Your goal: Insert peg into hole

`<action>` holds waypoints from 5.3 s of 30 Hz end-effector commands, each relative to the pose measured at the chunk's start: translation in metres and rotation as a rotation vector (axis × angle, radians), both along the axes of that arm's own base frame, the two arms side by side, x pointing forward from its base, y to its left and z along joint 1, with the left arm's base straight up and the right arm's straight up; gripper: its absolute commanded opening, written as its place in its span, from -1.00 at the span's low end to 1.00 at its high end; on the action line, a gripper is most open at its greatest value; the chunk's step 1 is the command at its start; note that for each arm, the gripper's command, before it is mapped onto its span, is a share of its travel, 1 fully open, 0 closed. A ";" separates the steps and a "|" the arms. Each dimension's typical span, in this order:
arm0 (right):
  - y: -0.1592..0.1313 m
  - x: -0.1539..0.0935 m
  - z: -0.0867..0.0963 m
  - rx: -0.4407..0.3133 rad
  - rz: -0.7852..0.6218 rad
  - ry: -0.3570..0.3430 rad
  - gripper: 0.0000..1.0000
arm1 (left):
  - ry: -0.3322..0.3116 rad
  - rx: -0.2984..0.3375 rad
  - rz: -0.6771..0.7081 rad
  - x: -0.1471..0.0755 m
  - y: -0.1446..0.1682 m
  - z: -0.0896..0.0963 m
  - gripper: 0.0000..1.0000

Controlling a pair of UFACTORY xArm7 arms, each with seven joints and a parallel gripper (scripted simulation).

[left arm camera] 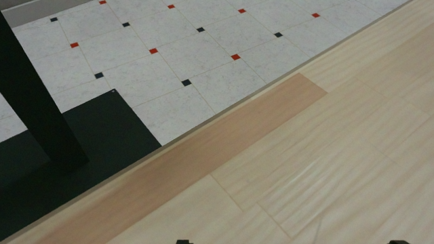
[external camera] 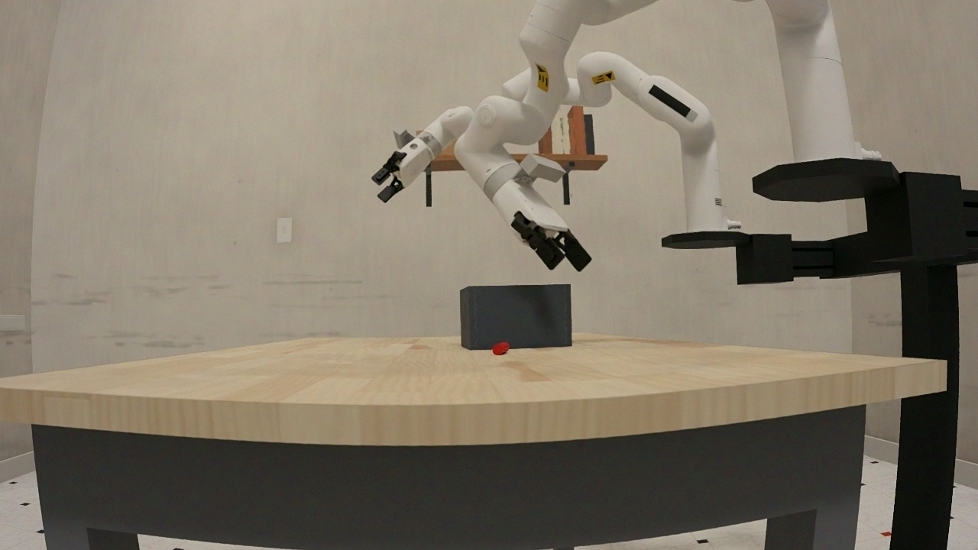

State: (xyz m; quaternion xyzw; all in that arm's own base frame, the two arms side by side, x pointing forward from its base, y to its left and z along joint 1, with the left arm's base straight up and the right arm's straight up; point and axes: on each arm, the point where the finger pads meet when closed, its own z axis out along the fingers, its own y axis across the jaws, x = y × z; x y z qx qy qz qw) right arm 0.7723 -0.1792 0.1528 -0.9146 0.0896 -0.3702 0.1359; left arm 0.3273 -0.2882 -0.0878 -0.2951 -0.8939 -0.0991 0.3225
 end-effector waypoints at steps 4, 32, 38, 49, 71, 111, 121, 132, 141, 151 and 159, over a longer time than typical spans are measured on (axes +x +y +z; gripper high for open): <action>-0.086 -0.059 0.027 -0.013 -0.128 0.103 1.00 | -0.058 0.036 0.097 0.012 0.004 0.015 1.00; -0.225 -0.223 0.062 0.003 -0.342 0.270 1.00 | -0.322 0.247 0.647 0.059 0.042 0.084 1.00; -0.236 -0.244 0.065 0.007 -0.373 0.292 1.00 | -0.364 0.284 0.750 0.066 0.050 0.097 1.00; -0.254 -0.282 0.069 0.018 -0.430 0.332 1.00 | -0.431 0.349 0.932 0.077 0.065 0.118 1.00; -0.282 -0.364 0.078 0.047 -0.554 0.415 1.00 | -0.549 0.482 1.313 0.093 0.098 0.160 1.00; -0.298 -0.518 0.089 0.128 -0.801 0.562 1.00 | -0.676 0.720 2.015 0.106 0.161 0.229 1.00; -0.296 -0.557 0.091 0.154 -0.867 0.599 1.00 | -0.688 0.781 2.196 0.106 0.178 0.245 1.00; -0.289 -0.599 0.093 0.185 -0.940 0.637 1.00 | -0.690 0.847 2.388 0.105 0.195 0.261 1.00; -0.280 -0.635 0.095 0.216 -1.006 0.670 1.00 | -0.682 0.905 2.556 0.103 0.210 0.275 1.00; -0.269 -0.671 0.096 0.249 -1.076 0.704 1.00 | -0.662 0.965 2.731 0.100 0.225 0.288 1.00; -0.258 -0.697 0.097 0.277 -1.129 0.729 1.00 | -0.639 1.012 2.861 0.096 0.236 0.297 1.00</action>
